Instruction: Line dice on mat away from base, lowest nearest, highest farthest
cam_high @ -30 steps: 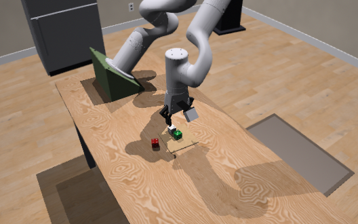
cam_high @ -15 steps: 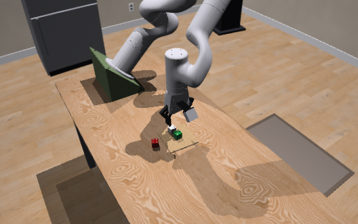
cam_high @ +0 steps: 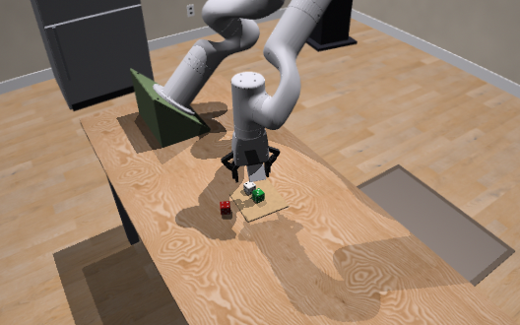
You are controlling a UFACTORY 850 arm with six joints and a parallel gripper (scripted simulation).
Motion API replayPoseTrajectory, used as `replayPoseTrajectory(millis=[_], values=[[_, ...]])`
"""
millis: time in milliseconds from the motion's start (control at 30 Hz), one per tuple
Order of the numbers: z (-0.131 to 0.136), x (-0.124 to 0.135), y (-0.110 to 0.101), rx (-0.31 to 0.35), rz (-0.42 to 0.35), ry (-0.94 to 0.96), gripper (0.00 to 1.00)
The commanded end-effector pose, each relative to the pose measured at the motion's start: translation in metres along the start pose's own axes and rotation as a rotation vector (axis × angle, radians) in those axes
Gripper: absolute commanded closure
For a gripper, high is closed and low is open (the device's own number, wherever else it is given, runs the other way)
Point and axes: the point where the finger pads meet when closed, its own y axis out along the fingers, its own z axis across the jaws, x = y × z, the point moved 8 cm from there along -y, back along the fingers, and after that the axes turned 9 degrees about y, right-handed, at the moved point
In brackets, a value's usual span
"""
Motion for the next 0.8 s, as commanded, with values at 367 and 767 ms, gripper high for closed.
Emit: replayPoseTrajectory(millis=[367, 767], values=[[0.024, -0.012, 0.001, 0.009, -0.005, 0.521, 0.00], [0.046, -0.019, 0.003, 0.010, -0.003, 0.954, 0.00]])
